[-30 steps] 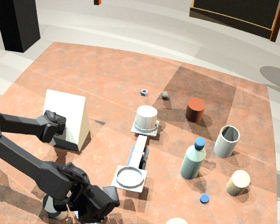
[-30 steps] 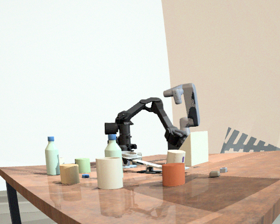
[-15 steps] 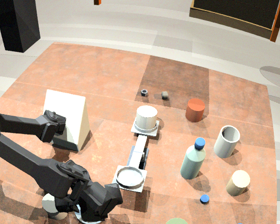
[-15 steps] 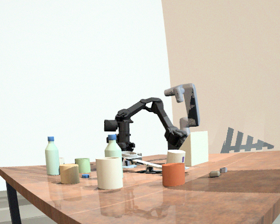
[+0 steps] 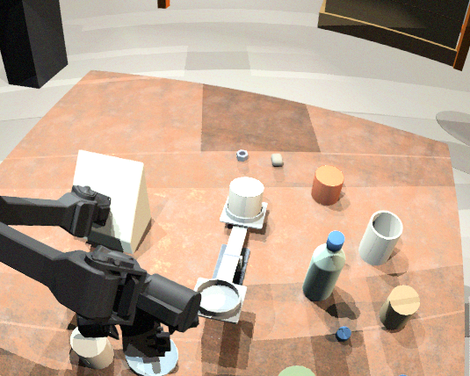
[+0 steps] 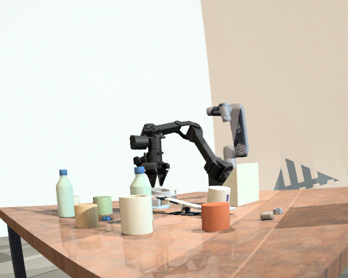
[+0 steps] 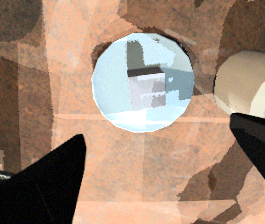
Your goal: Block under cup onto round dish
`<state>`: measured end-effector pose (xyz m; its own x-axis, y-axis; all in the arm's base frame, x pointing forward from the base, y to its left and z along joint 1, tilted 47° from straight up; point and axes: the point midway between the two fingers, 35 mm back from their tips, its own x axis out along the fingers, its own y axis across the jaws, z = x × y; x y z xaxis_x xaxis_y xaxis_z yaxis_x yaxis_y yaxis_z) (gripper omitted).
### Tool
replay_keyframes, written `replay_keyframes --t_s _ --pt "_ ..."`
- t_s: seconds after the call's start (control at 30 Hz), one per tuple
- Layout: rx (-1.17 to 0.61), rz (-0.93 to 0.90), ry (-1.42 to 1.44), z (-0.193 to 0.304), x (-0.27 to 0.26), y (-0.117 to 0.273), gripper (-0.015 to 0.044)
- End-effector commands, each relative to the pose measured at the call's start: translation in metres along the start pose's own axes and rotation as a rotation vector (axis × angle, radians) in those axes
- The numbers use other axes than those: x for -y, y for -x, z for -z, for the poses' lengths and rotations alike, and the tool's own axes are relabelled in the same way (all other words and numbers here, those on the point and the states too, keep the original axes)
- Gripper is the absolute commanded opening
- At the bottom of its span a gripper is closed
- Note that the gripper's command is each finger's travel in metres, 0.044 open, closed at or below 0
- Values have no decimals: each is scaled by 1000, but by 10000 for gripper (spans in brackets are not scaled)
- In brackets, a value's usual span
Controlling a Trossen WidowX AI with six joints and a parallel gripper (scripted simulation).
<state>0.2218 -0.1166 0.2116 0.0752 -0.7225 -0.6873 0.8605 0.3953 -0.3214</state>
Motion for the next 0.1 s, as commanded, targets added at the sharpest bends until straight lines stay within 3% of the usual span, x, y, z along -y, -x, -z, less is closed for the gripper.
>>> replay_keyframes --t_s 0.0,0.07 --pt "13 -9 -1 -2 0 22 440" --pt "13 -9 -1 -2 0 22 440"
